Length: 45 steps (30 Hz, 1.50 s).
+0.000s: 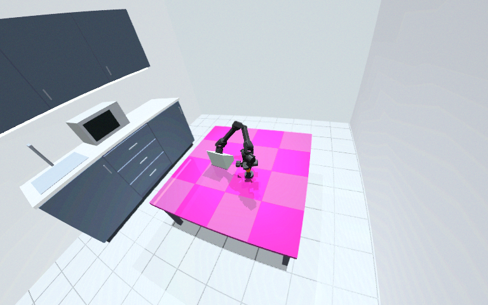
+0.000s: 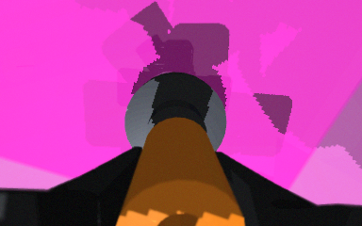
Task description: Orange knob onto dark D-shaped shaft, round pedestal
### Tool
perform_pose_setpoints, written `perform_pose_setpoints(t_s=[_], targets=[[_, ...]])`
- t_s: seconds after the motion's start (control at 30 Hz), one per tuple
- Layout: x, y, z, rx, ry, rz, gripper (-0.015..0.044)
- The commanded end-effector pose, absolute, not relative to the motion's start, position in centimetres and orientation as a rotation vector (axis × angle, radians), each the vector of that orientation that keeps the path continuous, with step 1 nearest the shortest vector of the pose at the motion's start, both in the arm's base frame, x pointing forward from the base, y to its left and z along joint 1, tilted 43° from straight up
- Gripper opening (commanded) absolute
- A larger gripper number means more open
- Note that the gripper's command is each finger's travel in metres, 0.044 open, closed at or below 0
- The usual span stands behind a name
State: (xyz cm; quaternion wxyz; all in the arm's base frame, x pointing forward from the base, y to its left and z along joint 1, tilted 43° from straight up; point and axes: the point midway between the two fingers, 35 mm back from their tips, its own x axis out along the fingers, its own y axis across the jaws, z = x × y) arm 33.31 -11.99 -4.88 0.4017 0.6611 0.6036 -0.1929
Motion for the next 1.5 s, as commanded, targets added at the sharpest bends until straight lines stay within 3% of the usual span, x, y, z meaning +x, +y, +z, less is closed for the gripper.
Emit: perform_pose_setpoints(t_s=[0.0,1.47], targets=[[33.36,-11.91,-4.96,1.674,1.525,-0.489,0.0000],[33.33,-11.93,-4.89,1.832,1.516,-0.668,0.0000]])
